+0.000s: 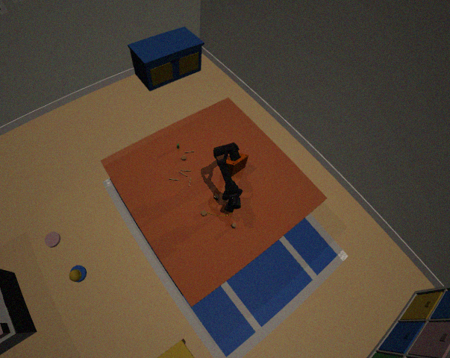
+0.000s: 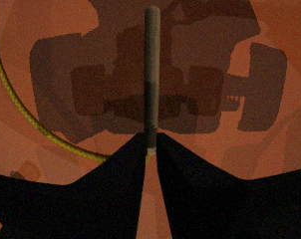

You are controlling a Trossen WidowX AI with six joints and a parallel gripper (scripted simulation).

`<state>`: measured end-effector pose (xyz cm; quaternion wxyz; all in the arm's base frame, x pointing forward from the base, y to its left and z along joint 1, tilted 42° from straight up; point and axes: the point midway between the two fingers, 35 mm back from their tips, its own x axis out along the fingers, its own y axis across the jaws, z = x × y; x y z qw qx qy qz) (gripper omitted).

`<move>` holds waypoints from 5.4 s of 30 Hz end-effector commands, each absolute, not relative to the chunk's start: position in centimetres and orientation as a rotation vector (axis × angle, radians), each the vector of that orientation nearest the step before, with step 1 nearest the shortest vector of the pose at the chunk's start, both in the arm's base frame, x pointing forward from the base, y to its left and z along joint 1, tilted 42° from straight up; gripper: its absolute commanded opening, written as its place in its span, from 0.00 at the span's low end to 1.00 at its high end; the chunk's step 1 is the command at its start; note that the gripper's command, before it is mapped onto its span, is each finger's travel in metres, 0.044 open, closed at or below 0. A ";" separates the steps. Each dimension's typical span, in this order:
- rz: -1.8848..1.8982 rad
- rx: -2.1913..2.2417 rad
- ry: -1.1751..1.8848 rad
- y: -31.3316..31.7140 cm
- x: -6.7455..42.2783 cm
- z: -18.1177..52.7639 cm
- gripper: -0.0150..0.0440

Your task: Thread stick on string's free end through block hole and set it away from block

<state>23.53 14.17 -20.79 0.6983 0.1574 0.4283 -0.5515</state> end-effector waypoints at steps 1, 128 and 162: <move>-1.233 0.343 0.953 13.5 23.6 -20.5 0.25; 0.103 -1.202 1.663 9.7 28.9 -7.1 0.46; 1.218 -2.030 1.602 8.1 29.6 -5.8 0.46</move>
